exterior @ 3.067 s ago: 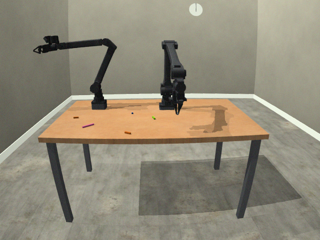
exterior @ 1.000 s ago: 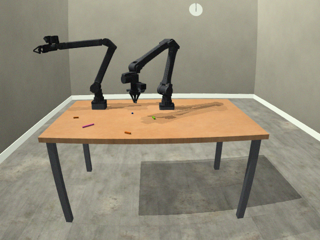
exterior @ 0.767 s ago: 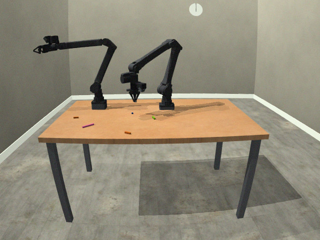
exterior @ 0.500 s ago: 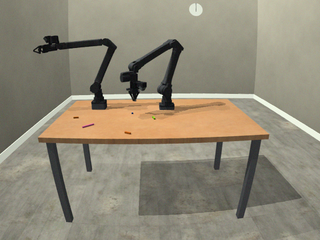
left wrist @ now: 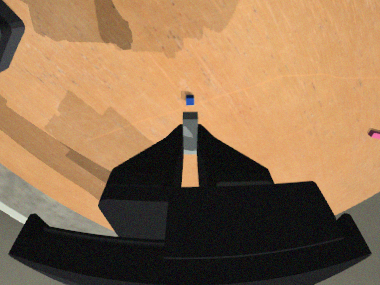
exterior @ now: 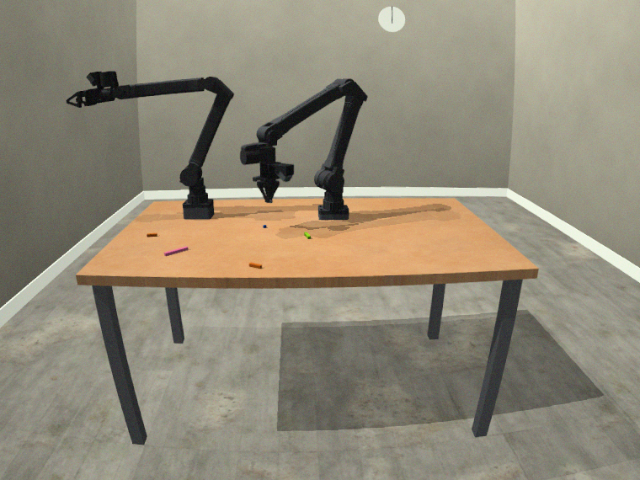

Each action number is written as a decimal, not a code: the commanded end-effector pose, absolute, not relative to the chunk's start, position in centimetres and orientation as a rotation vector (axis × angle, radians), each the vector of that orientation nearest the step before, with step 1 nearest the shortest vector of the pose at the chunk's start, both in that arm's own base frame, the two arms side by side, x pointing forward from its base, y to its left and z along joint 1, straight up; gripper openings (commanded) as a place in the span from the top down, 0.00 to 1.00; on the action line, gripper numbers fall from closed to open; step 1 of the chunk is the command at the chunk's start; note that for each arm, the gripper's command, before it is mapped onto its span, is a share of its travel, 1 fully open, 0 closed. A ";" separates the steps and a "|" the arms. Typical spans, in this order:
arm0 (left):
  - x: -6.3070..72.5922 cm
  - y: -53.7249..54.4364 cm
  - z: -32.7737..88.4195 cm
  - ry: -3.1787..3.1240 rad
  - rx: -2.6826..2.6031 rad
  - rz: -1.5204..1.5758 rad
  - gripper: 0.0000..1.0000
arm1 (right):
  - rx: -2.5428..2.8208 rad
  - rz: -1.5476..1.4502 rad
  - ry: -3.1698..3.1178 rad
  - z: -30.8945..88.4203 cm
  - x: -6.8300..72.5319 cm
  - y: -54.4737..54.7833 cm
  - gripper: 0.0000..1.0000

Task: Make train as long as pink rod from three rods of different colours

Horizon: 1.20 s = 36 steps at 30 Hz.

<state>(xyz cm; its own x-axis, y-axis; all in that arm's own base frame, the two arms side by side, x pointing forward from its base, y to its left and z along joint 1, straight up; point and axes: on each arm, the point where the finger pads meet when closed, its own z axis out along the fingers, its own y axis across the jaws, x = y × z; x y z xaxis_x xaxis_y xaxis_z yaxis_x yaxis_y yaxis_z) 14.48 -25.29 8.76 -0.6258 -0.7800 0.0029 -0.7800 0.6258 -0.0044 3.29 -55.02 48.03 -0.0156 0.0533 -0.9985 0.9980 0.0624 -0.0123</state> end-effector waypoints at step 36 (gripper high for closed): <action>14.6 -26.1 0.3 -2.826 1.376 0.019 0.96 | 1.175 -1.175 1.230 50.1 2.4 -54.4 0.00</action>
